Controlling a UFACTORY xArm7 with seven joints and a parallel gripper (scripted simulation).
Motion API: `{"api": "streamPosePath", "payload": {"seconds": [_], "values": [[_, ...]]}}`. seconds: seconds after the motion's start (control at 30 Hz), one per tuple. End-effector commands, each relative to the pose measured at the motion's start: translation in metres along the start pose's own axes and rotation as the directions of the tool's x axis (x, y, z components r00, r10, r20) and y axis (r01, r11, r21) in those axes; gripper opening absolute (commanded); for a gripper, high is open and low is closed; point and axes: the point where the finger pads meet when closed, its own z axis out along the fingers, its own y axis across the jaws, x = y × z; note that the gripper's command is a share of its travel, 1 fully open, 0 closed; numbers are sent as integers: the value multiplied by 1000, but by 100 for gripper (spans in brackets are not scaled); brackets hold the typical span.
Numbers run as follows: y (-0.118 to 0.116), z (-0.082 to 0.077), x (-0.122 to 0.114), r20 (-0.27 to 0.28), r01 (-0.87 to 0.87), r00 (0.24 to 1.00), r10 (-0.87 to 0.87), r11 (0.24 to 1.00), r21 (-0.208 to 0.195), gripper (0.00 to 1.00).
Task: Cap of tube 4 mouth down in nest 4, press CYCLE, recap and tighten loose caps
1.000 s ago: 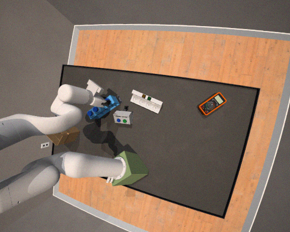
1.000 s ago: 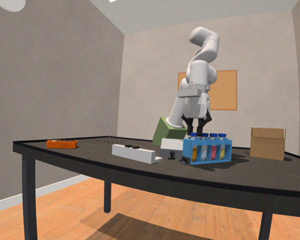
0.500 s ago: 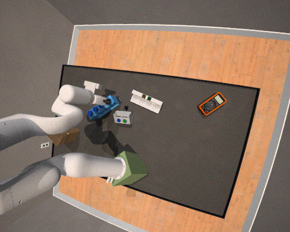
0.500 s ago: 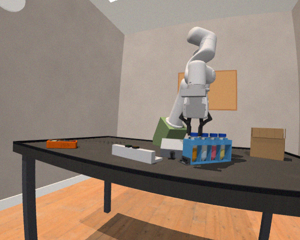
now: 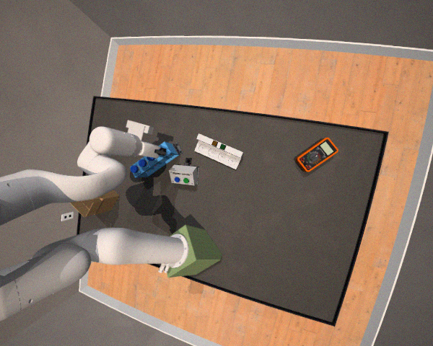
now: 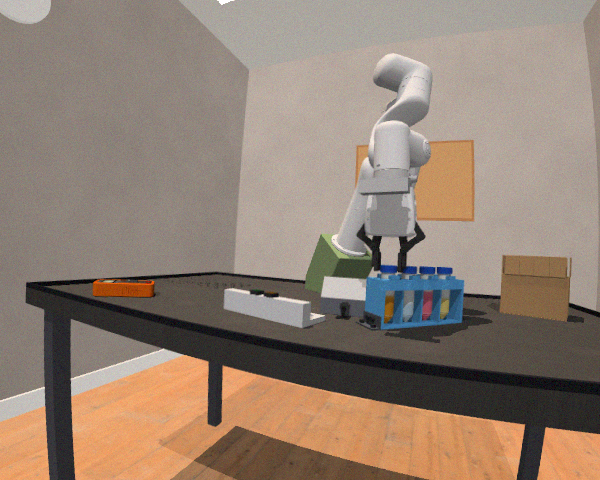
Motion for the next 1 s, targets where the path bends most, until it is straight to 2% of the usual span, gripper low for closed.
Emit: {"api": "streamPosePath", "payload": {"seconds": [0.0,0.13,0.2,0.4,0.63,0.7,0.73,0.97], "values": [[-1,-1,2,-4,-276,961,276,961,0,46],[-1,-1,2,-4,-341,940,341,940,1,46],[-1,-1,2,-4,-477,879,477,879,2,46],[-1,-1,2,-3,-656,755,656,755,4,46],[-1,-1,2,-2,-830,558,830,558,5,46],[-1,-1,2,-2,-830,558,830,558,5,46],[-1,-1,2,-3,-883,469,883,469,3,46],[0,-1,2,0,-973,233,973,233,6,46]]}}
